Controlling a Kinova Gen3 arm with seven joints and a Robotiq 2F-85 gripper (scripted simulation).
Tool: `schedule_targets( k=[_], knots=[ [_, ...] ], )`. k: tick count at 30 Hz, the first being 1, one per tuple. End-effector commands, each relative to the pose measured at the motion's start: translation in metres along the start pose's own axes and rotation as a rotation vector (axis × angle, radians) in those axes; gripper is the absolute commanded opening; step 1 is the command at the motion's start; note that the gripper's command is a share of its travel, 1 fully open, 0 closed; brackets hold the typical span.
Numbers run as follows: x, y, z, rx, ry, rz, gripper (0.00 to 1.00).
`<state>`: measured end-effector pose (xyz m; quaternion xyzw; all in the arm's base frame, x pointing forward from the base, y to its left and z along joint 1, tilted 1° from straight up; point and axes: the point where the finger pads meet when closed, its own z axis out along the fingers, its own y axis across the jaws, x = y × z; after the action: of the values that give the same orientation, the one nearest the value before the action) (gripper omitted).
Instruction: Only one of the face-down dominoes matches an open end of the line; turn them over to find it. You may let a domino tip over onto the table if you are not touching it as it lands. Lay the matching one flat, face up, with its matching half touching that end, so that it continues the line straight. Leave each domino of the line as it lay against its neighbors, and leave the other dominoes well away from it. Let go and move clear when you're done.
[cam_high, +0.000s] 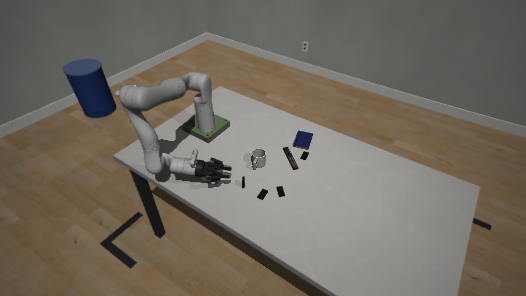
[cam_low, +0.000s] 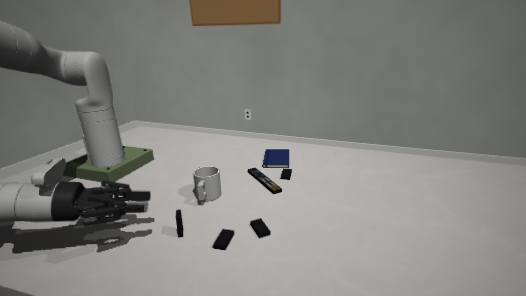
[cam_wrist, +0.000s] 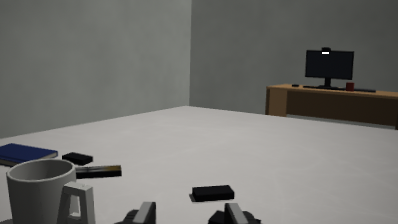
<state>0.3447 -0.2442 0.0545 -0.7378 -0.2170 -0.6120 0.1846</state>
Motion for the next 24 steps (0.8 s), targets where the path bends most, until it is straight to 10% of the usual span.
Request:
schedule_targets(
  k=[1,24],
  knots=[
    [0.003,0.001,0.002,-0.001,0.000,-0.001,0.49],
    [0.046,0.001,0.040,0.001,-0.001,0.000,0.49]
  ],
)
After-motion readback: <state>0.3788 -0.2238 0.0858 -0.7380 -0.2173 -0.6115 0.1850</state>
